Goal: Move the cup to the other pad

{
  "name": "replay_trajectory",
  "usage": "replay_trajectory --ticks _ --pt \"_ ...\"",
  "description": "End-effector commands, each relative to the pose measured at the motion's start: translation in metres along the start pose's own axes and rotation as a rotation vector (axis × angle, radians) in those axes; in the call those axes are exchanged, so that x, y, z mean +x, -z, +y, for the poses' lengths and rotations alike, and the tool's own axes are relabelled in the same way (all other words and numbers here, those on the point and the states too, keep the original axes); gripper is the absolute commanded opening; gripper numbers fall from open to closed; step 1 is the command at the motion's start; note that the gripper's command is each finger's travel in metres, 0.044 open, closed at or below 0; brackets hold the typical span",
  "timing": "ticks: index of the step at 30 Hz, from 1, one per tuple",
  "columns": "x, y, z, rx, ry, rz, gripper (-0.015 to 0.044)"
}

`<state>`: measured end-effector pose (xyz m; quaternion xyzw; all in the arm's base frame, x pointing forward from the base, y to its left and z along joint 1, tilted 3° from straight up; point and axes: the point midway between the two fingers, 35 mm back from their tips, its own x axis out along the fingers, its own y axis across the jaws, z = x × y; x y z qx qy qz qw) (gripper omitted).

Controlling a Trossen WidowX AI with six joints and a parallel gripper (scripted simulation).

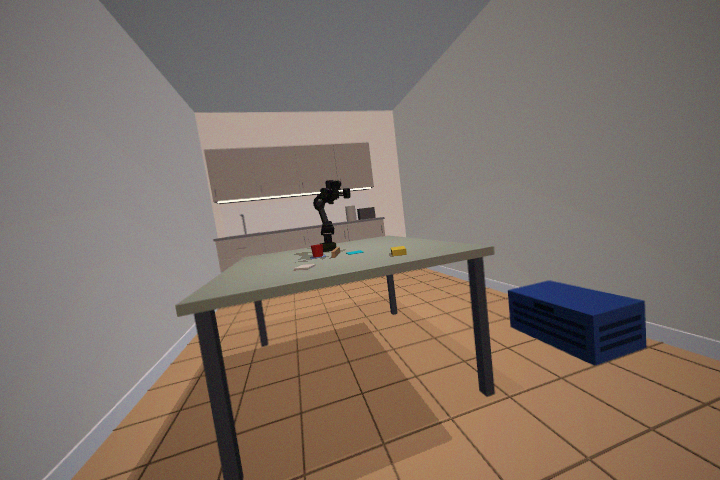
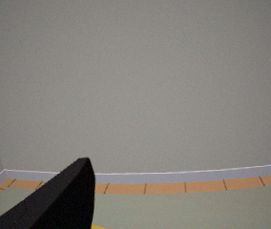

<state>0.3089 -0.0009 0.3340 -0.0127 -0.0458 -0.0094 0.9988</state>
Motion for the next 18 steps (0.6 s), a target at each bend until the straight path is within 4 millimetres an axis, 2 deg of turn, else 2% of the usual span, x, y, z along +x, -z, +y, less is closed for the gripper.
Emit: replay_trajectory --ticks 1,3,5,8,10,13,16,18 --pt "0.001 0.004 -0.002 -0.016 0.004 0.018 0.0374" --pt "0.01 0.033 -0.014 -0.14 0.029 0.163 0.0321" --pt "0.015 0.08 -0.036 -0.317 0.033 0.397 0.0269" --pt "0.003 0.14 -0.065 -0.515 -0.037 0.723 0.019" --pt "-0.015 0.175 -0.082 -0.612 -0.135 0.934 0.0148" --pt "-0.051 0.215 -0.101 -0.69 -0.345 1.206 0.0148" --pt "-0.093 0.24 -0.111 -0.689 -0.618 1.404 0.0148" --pt "-0.114 0.246 -0.113 -0.661 -0.77 1.469 0.0148"
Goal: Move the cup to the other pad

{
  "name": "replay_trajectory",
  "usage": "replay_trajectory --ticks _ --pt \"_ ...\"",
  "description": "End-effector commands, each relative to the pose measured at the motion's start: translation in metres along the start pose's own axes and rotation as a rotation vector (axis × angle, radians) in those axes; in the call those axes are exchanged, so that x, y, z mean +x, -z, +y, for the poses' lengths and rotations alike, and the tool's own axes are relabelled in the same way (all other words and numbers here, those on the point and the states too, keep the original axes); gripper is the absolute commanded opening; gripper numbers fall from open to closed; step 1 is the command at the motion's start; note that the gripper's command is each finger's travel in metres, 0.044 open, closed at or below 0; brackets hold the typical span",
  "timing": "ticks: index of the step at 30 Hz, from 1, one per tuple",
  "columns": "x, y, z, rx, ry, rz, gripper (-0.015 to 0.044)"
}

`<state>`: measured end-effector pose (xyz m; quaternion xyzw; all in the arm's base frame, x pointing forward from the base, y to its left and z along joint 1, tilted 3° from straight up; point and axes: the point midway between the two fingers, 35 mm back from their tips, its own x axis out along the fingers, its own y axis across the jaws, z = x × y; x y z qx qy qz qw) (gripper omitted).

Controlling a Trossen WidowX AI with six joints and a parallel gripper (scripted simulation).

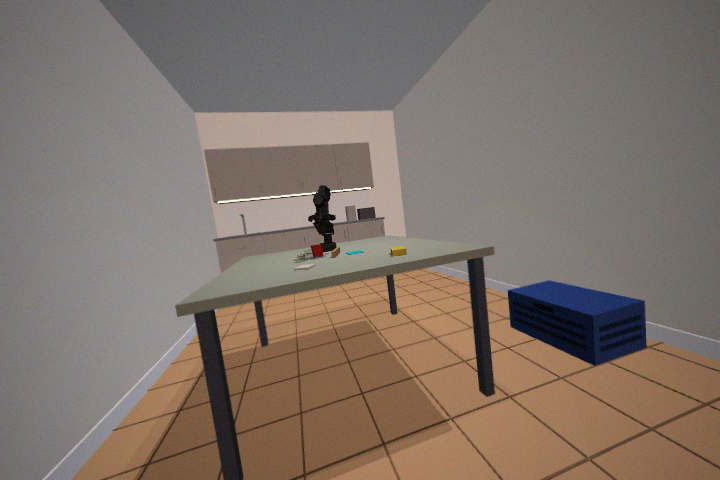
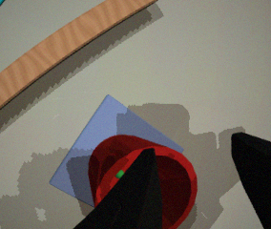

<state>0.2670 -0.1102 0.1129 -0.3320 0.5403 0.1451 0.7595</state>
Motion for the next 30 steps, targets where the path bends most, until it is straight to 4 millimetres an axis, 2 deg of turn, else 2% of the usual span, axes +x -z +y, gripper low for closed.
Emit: replay_trajectory --ticks 1,4,13,30 --pt "0.011 0.051 0.037 -0.194 -0.386 0.118 0.0148" --pt "0.012 0.056 0.032 -0.197 -0.39 0.119 0.0148" --pt "0.015 0.056 0.032 -0.197 -0.39 0.119 0.0148" --pt "0.041 0.06 0.04 -0.197 -0.39 0.119 0.0148"
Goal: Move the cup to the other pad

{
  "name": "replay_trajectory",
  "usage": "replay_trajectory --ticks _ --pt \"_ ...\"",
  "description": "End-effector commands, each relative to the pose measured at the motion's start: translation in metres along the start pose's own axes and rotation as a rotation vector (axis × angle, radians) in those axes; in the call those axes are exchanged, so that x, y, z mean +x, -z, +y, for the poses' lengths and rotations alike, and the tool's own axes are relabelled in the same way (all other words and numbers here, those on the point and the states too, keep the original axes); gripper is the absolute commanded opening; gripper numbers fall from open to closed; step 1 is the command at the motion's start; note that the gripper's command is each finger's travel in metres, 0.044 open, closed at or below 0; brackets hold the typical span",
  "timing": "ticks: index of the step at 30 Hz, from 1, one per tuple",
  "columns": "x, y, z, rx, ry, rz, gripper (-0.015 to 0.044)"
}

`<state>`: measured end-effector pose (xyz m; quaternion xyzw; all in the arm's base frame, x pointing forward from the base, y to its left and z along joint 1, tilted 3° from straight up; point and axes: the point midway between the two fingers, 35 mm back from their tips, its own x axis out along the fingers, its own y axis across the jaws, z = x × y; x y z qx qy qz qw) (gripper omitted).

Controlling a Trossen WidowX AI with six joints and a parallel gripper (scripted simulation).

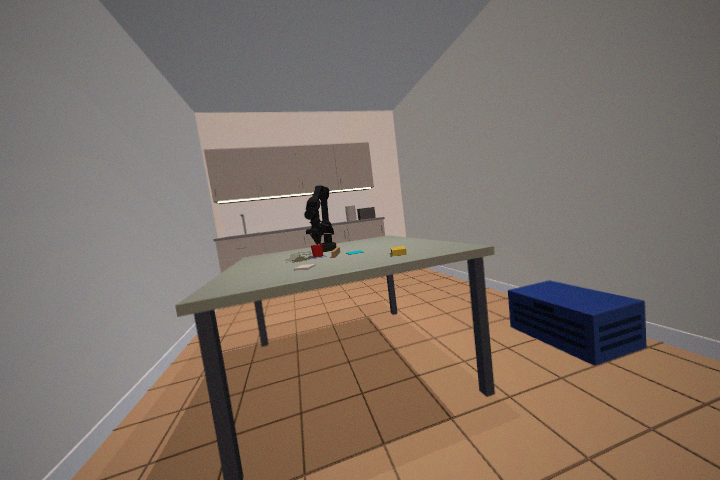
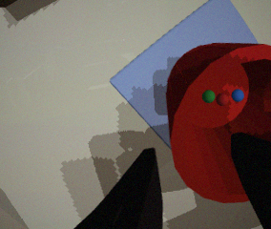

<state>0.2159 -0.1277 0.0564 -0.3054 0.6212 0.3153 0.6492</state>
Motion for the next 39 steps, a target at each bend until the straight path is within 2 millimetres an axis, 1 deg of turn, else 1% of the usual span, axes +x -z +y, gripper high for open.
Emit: replay_trajectory --ticks 1,22,31,33,39 --pt "0.009 -0.001 0.001 -0.003 -0.014 -0.004 0.0148" --pt "0.043 0.0 0.004 -0.003 -0.014 -0.004 0.0148" --pt "0.044 0.0 0.004 -0.003 -0.014 -0.004 0.0148" --pt "0.042 0.001 0.004 -0.007 -0.009 0.001 0.0095" --pt "0.042 0.001 0.004 -0.007 -0.009 0.001 0.0055"
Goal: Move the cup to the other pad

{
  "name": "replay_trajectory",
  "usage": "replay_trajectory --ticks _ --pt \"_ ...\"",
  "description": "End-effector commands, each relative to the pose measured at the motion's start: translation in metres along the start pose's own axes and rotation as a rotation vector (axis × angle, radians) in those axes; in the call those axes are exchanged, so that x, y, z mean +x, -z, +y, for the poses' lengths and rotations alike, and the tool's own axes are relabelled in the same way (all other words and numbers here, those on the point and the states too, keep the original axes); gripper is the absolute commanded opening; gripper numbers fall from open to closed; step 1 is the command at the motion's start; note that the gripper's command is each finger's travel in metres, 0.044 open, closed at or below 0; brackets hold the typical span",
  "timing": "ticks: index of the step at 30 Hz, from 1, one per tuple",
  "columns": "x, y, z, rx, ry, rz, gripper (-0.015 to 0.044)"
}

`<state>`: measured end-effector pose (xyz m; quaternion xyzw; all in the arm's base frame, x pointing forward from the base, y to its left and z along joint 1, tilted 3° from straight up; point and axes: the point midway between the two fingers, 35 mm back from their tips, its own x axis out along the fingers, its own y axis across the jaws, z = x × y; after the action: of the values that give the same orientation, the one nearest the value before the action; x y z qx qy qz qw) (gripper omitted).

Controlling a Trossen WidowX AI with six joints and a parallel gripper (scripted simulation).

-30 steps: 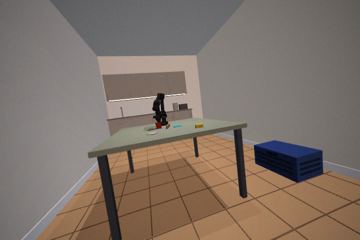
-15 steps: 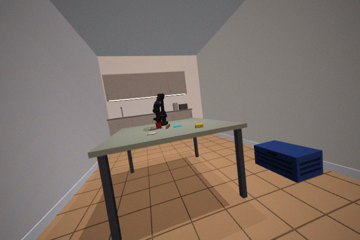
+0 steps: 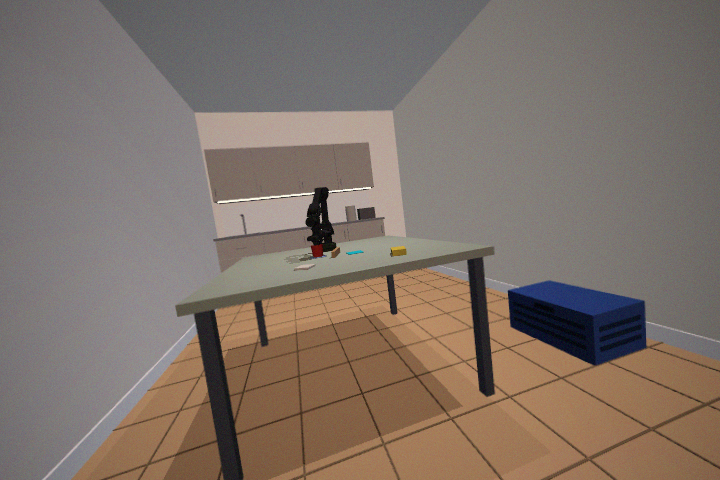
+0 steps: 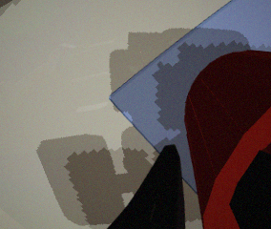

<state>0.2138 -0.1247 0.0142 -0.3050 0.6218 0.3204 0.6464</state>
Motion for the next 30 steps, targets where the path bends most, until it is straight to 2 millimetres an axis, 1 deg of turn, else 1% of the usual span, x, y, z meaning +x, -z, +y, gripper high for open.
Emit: replay_trajectory --ticks 1,8,13,16,30 --pt "0.0 0.0 0.0 0.0 0.0 0.0 0.0049" --pt "0.0 0.0 0.0 0.0 0.0 0.0 0.0002" --pt "-0.003 0.0 -0.001 0.0 0.0 0.0 0.0" --pt "-0.011 0.0 -0.001 0.001 0.0 -0.001 0.0" --pt "-0.06 0.001 -0.001 0.004 -0.004 -0.005 0.0"
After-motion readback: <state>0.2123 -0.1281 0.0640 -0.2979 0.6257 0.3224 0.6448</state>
